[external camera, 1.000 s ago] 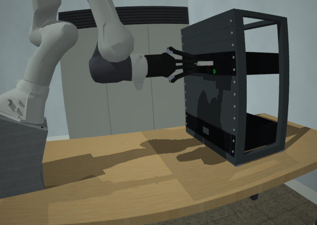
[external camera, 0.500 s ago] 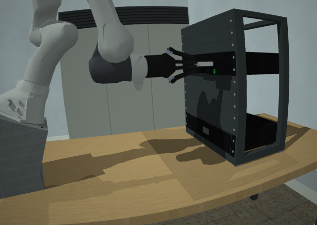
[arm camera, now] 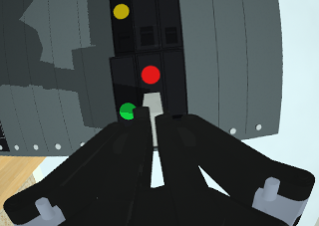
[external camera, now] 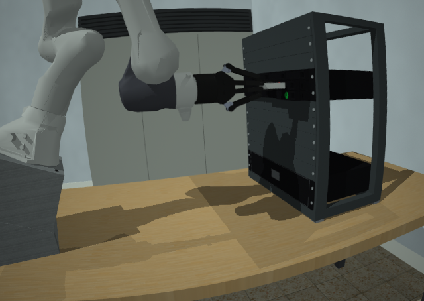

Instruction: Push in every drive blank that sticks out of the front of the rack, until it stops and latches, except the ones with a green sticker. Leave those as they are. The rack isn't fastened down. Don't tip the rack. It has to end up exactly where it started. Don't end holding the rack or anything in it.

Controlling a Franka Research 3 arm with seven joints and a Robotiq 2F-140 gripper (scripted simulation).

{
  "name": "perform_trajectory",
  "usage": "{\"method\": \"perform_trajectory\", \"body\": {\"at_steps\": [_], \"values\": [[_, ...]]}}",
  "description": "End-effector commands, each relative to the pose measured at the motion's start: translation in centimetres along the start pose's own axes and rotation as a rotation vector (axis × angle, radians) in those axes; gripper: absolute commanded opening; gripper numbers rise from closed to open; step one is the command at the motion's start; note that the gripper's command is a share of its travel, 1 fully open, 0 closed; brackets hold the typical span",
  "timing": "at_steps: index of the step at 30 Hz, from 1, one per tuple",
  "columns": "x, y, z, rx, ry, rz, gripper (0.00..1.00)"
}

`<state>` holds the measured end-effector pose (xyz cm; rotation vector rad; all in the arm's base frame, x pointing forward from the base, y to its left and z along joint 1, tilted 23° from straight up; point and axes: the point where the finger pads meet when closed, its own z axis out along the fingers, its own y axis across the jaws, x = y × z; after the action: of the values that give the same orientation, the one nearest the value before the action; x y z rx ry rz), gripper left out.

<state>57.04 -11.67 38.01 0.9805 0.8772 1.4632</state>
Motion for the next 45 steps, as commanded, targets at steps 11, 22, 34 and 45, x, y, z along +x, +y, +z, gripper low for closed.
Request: {"method": "perform_trajectory", "body": {"at_steps": [11,22,34,45], "values": [[0.0,0.0,0.0,-0.001,-0.001,0.0,0.0],[0.0,0.0,0.4,-0.001,-0.001,0.0,0.0],[0.0,0.1,1.0,-0.001,-0.001,0.0,0.0],[-0.2,-0.1,1.9,-0.001,-0.001,0.0,0.0]]}}
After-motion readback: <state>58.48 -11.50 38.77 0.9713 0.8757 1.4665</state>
